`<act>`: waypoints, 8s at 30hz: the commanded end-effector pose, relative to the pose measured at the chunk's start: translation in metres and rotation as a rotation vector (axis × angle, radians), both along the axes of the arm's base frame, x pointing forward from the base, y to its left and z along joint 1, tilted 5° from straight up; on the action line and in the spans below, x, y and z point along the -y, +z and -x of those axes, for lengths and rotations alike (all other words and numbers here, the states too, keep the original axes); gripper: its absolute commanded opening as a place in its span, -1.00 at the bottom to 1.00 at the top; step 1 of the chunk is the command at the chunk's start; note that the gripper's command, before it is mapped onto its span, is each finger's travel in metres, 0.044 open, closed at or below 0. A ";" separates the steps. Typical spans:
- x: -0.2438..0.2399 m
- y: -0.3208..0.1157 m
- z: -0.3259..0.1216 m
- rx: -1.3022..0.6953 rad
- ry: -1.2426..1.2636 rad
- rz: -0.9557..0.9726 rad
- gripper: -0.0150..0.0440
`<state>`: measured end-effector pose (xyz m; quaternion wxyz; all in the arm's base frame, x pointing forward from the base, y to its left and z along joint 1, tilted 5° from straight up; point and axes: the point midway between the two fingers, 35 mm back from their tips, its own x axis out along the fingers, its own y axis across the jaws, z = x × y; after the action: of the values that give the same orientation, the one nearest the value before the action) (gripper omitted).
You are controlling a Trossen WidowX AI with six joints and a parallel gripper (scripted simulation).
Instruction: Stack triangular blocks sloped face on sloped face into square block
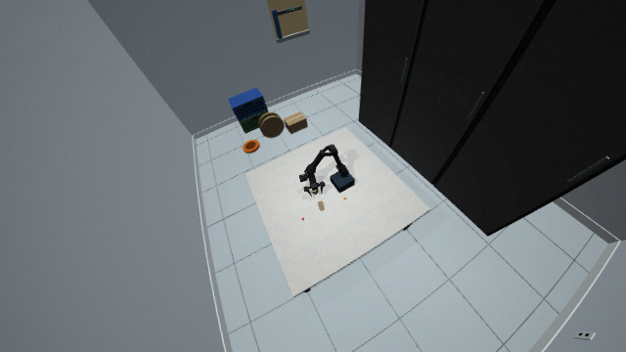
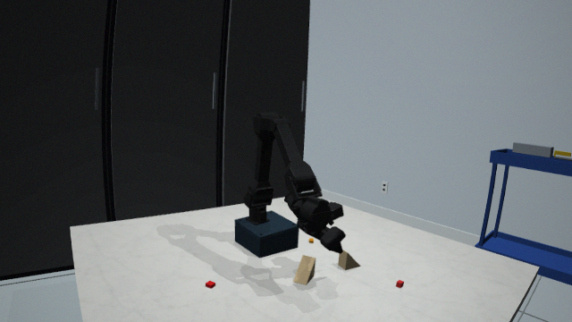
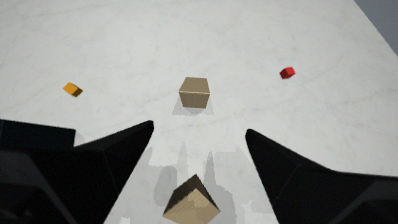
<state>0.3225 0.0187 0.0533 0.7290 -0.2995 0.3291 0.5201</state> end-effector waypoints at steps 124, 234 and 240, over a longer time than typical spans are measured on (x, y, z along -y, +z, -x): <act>-0.116 -0.048 -0.025 -0.197 -0.045 0.704 -0.49; -0.089 -0.013 -0.018 -1.874 -2.379 -0.766 1.00; -0.102 -0.027 -0.025 -1.872 -2.380 -0.765 1.00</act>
<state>0.3454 0.1106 0.0370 0.2833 0.7398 0.5381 -0.2878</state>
